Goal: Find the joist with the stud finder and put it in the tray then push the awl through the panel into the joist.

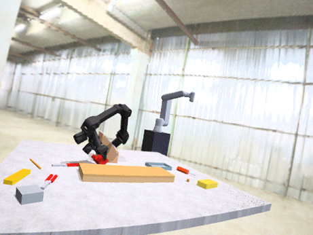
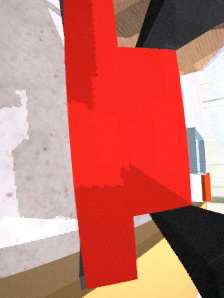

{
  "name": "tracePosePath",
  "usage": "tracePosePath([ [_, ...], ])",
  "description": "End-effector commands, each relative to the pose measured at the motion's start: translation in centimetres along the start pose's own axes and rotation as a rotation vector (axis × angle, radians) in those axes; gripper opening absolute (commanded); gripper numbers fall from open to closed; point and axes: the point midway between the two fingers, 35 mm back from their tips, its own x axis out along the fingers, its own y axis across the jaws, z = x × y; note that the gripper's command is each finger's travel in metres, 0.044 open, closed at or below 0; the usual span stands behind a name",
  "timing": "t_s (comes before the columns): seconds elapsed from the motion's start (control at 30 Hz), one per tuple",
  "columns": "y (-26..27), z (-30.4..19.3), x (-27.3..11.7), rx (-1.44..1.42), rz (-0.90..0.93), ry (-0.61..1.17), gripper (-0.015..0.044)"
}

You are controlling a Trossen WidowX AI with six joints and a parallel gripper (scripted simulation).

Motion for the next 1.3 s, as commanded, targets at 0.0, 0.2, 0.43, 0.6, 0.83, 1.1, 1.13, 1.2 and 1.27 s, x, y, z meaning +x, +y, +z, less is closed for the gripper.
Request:
tracePosePath([
  [0.0,0.1,0.8,-0.1,-0.004,-0.006,-0.016,0.0379],
  [0.2,0.1,1.2,-0.4,-0.004,-0.006,-0.016,0.0379],
  [0.43,0.1,1.6,-0.6,-0.004,-0.006,-0.016,0.0379],
  [0.6,0.1,1.9,-0.7,-0.005,-0.006,-0.017,0.0379],
  [0.83,0.2,2.4,-0.9,-0.005,-0.006,-0.017,0.0379],
  [1.1,0.2,2.8,-1.1,-0.005,-0.006,-0.017,0.0379],
  [1.13,0.2,2.8,-1.1,-0.005,-0.006,-0.017,0.0379],
  [1.2,0.2,2.9,-1.1,-0.005,-0.006,-0.017,0.0379],
  [1.27,0.2,3.1,-1.1,-0.005,-0.006,-0.017,0.0379],
])
